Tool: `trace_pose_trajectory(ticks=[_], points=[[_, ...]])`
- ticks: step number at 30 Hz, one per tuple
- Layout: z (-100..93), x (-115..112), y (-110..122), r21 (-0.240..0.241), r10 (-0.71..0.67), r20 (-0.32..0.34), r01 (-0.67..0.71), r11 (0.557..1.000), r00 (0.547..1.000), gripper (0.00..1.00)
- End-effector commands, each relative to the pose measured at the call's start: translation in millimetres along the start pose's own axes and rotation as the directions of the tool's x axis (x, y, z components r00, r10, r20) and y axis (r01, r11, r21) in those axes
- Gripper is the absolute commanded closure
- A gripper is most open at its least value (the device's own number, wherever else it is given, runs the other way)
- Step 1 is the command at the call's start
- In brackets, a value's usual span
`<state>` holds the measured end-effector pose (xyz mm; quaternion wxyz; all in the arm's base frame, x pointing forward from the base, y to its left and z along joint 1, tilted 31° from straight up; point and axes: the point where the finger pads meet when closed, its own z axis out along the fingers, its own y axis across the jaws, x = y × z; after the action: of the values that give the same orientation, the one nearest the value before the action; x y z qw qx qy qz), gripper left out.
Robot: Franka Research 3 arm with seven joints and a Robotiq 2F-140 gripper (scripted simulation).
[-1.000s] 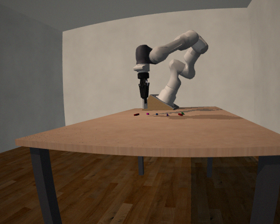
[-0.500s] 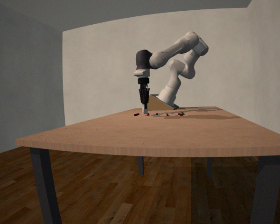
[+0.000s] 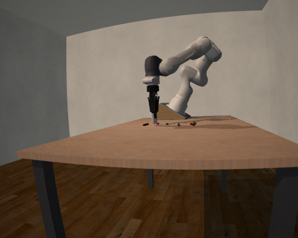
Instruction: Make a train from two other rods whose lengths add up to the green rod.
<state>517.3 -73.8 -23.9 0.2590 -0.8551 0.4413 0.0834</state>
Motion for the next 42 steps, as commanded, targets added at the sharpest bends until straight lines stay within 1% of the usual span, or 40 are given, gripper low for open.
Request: trace_pose_trajectory(ticks=[1, 24, 42], points=[[-0.1, 1.8, -0.6, 0.001, -0.005, -0.004, 0.005, 1.000, 1.000, 0.97], [0.3, 1.8, -0.6, 0.001, -0.005, -0.004, 0.005, 1.000, 1.000, 0.97], [11.4, 1.8, -0.6, 0.001, -0.005, -0.004, 0.005, 1.000, 1.000, 0.97]])
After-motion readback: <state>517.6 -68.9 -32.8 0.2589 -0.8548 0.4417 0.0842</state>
